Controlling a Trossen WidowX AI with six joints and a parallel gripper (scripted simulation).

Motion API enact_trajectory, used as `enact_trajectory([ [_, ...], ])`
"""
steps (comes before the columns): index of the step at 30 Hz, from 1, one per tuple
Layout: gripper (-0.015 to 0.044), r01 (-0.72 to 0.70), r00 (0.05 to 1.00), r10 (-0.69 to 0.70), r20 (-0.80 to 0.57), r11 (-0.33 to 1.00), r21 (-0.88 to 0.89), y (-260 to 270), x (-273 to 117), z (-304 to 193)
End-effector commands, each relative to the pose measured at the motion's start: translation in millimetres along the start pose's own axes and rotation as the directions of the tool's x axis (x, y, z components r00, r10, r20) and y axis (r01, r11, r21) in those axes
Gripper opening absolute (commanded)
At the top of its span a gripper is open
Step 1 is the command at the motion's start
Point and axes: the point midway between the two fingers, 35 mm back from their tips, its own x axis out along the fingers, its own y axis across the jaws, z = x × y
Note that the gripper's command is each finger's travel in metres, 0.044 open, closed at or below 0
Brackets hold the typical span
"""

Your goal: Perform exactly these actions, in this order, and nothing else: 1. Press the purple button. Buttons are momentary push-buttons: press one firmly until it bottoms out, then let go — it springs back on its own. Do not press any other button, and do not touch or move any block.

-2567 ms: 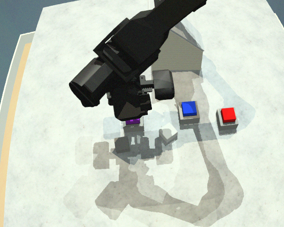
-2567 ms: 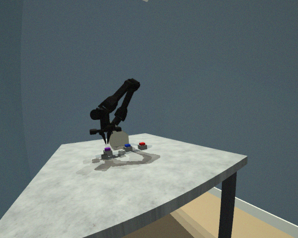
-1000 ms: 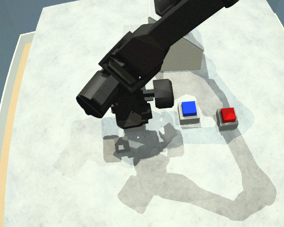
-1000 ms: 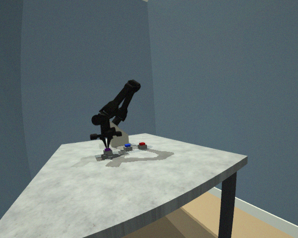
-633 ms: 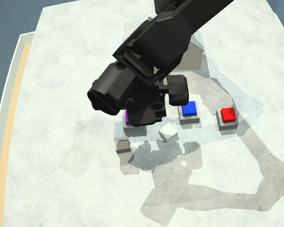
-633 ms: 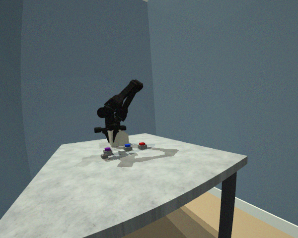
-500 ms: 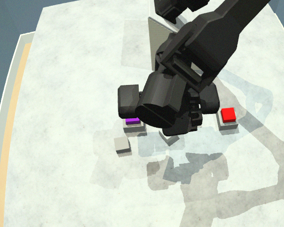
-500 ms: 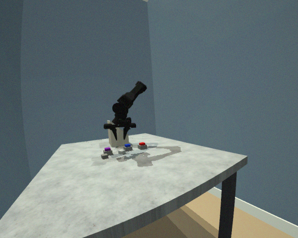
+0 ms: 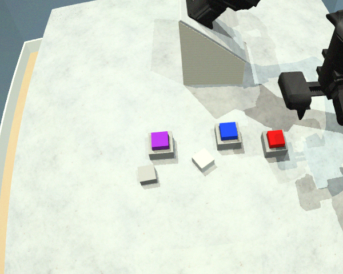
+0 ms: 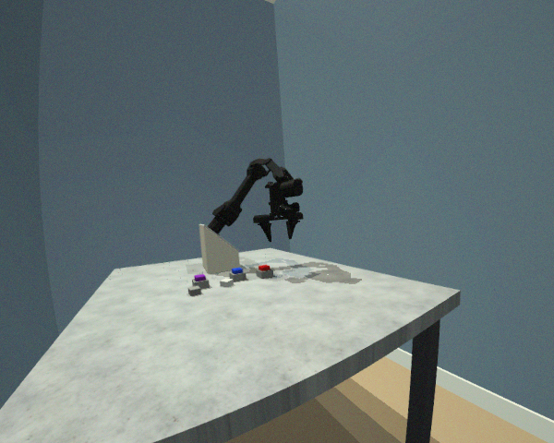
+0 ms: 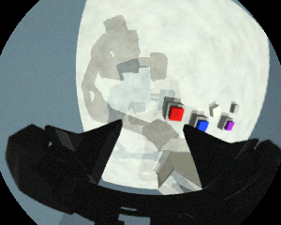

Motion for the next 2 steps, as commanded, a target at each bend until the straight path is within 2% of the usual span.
enact_trajectory([
  [1,0.0400,0.000,1.000,0.001,-0.013,1.000,0.026,4.2,0.0,-5.9],
  [2,0.0400,0.000,1.000,0.001,-0.013,1.000,0.026,4.2,0.0,-5.9],
])
